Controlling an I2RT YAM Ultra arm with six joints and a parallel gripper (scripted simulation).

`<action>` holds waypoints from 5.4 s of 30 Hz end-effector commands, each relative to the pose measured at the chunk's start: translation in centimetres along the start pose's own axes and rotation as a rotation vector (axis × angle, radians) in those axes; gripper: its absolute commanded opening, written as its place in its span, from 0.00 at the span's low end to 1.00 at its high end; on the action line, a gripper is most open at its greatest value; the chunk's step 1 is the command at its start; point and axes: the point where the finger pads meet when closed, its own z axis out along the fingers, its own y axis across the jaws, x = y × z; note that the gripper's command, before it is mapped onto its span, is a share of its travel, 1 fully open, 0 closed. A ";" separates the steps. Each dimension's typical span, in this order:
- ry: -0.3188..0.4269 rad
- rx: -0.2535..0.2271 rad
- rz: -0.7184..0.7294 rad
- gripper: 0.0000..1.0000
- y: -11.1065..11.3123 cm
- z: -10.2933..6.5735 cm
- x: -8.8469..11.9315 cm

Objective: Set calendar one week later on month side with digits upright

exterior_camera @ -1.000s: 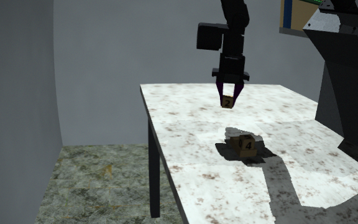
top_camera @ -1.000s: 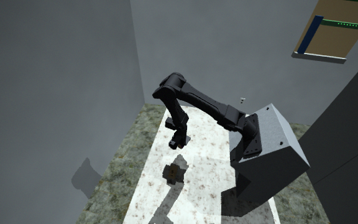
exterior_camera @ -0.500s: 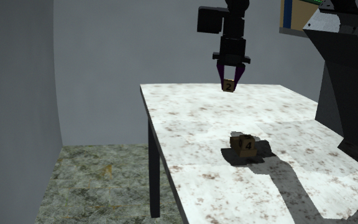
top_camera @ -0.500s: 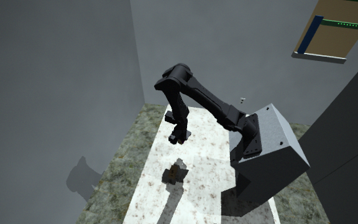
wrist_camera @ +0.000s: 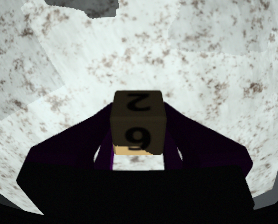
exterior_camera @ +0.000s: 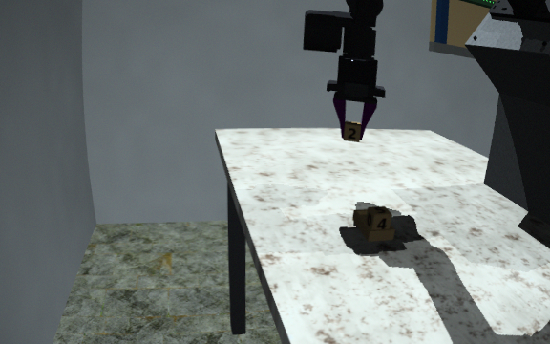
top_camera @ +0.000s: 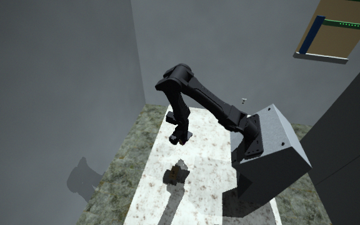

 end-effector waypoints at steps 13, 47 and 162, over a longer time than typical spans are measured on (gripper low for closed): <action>-0.008 -0.006 0.495 0.26 -0.1 -0.2 -0.1; -0.005 -0.010 1.602 0.26 -0.2 -0.2 -0.1; -0.001 -0.012 2.297 0.26 -0.2 9.4 -0.3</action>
